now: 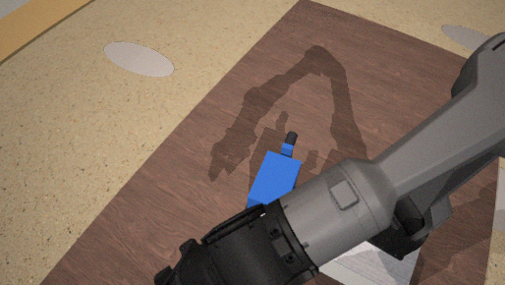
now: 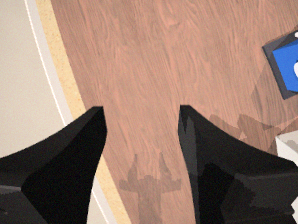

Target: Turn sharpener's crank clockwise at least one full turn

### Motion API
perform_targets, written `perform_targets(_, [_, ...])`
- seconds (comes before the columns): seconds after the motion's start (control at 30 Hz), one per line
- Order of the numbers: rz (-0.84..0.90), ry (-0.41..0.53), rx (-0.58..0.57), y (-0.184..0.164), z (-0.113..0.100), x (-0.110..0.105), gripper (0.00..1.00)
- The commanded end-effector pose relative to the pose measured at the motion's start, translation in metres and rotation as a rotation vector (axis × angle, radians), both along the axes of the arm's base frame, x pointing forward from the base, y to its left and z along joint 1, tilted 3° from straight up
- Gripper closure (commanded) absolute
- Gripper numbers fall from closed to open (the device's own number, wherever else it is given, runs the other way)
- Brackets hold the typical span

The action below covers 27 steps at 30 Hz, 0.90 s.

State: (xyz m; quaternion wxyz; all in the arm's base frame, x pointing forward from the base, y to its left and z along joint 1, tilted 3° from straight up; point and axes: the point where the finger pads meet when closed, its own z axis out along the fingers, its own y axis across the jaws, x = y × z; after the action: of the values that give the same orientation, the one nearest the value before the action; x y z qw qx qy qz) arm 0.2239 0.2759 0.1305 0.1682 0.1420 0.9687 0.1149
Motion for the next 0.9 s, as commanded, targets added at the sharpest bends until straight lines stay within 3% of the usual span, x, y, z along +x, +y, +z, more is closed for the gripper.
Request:
perform_targets(0.0, [0.001, 0.0, 0.004, -0.006, -0.001, 0.006, 0.31])
perform_targets(0.87, [-0.291, 0.107, -0.057, -0.101, -0.014, 0.06, 0.31])
